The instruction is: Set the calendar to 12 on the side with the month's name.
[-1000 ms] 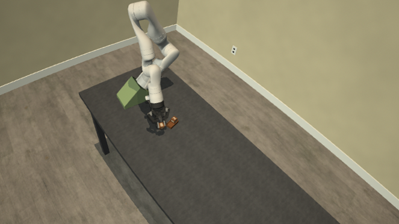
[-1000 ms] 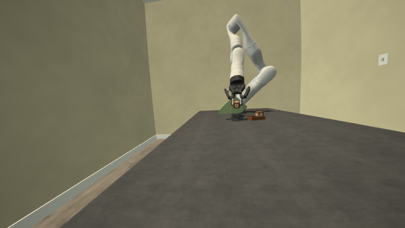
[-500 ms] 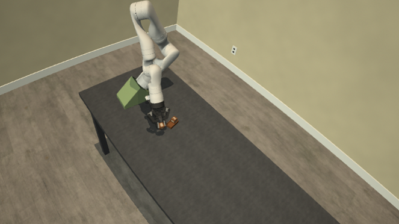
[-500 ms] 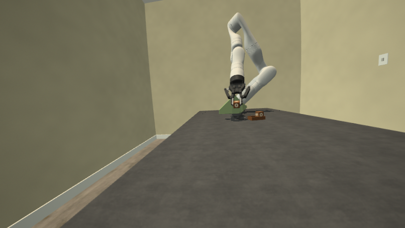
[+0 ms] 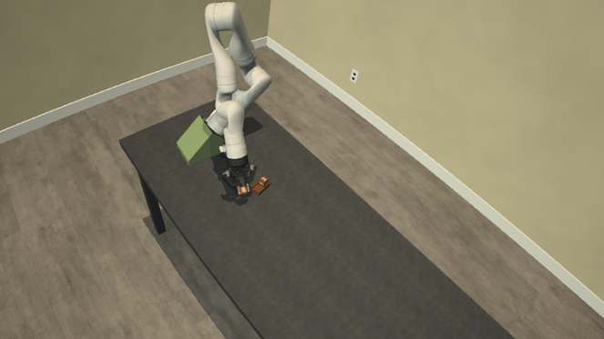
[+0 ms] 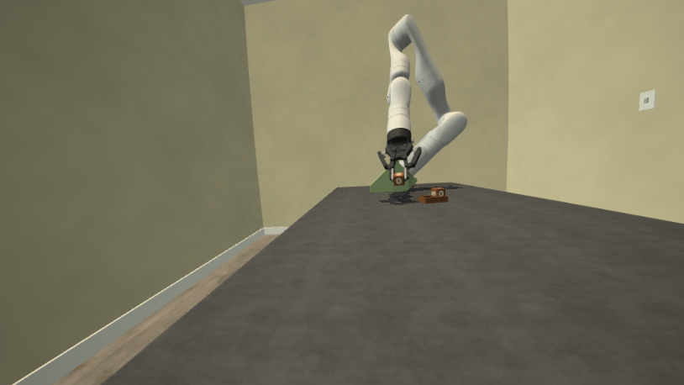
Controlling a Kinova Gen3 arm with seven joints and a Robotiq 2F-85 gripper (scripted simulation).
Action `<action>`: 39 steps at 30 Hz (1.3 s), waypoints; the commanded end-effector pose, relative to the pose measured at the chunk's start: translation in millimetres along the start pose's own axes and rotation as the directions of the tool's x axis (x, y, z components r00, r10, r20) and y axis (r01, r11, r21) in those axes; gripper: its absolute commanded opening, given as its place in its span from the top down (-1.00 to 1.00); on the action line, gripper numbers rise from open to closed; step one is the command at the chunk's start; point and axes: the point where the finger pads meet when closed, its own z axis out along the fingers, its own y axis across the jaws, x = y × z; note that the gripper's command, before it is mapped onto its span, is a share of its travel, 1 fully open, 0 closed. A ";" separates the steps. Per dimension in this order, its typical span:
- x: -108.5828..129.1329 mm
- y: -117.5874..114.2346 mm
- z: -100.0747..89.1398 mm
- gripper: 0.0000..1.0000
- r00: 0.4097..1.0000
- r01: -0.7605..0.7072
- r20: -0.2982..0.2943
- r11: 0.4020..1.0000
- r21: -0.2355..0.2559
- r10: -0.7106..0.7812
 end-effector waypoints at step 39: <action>-11.2 2.4 -6.1 0.47 0.982 0.023 -0.188 1.000 0.018 -0.019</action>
